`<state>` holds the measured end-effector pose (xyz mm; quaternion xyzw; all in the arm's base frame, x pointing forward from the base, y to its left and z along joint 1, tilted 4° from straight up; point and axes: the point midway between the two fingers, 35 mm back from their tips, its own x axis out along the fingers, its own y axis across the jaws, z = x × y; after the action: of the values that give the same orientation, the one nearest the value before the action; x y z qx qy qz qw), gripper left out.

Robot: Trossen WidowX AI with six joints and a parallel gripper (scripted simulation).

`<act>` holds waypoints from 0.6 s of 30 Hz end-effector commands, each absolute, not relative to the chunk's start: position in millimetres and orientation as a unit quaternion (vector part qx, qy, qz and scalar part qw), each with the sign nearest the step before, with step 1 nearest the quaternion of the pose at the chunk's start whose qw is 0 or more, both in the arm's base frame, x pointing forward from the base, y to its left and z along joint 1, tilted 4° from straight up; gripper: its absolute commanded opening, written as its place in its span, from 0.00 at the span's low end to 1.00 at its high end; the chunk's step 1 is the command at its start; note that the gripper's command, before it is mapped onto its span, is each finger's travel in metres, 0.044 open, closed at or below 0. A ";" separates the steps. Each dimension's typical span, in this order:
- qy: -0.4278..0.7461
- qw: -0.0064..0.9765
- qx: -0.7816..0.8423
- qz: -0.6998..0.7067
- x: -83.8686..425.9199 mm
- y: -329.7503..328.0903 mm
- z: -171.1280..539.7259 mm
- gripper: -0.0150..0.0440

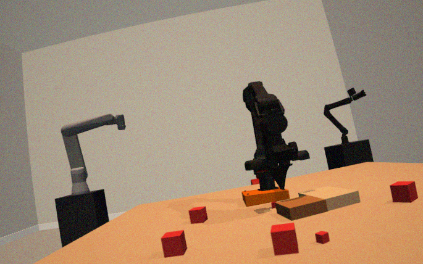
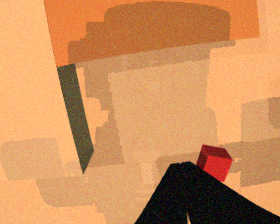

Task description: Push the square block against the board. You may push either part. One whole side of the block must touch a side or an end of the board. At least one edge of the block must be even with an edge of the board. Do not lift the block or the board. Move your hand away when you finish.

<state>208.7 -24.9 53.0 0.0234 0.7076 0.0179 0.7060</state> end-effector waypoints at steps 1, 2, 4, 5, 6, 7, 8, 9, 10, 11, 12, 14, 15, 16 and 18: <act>0.712 0.701 0.023 0.021 205.1 -24.7 61.3 0.25; 0.712 0.701 0.023 0.021 205.1 -24.7 61.3 0.25; 0.706 0.708 0.023 0.018 216.4 -25.7 61.1 0.25; 0.706 0.708 0.023 0.018 225.6 -26.2 63.6 0.25; 0.706 0.708 0.023 0.018 236.9 -26.8 66.4 0.25; 0.706 0.708 0.023 0.019 248.3 -27.3 68.8 0.25; 0.706 0.707 0.023 0.019 259.7 -27.6 70.7 0.25; 0.706 0.707 0.023 0.019 271.1 -27.9 72.3 0.25; 0.706 0.707 0.023 0.019 282.4 -28.1 73.3 0.25; 0.706 0.707 0.023 0.020 293.8 -28.1 74.0 0.25; 0.706 0.707 0.023 0.020 305.0 -28.0 74.2 0.25; 0.706 0.707 0.023 0.020 327.2 -27.5 73.4 0.25; 0.706 0.707 0.023 0.021 338.2 -27.1 72.3 0.25; 0.706 0.707 0.022 0.021 349.0 -26.5 70.8 0.25; 0.707 0.707 0.022 0.021 370.1 -25.1 66.6 0.25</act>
<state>341.4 -27.9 73.8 0.0202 0.7032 0.0206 0.7104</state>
